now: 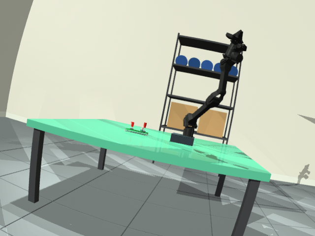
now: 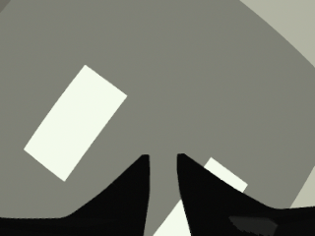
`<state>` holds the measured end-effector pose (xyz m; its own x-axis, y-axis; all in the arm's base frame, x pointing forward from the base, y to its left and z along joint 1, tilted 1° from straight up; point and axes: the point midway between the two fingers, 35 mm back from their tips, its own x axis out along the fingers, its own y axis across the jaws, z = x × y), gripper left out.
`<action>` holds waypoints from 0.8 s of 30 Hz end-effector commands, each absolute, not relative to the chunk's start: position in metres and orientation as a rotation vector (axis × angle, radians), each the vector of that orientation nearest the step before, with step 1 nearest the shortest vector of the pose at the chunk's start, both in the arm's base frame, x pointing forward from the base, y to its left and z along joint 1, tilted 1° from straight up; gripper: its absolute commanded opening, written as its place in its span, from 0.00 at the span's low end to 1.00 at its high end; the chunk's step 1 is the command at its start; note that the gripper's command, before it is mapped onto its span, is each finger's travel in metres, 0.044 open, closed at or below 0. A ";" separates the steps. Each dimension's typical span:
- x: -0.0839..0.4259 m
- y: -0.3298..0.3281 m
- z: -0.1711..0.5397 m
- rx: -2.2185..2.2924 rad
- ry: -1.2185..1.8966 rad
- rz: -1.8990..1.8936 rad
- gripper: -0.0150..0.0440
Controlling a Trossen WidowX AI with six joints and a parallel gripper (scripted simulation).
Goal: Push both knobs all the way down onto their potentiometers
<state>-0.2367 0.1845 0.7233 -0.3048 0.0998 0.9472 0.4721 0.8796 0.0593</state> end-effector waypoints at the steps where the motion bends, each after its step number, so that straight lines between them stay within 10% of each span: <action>1: -0.205 0.150 0.739 -0.353 -1.763 -0.380 0.25; 24: -0.027 -0.003 0.752 -0.018 -1.246 -0.391 0.25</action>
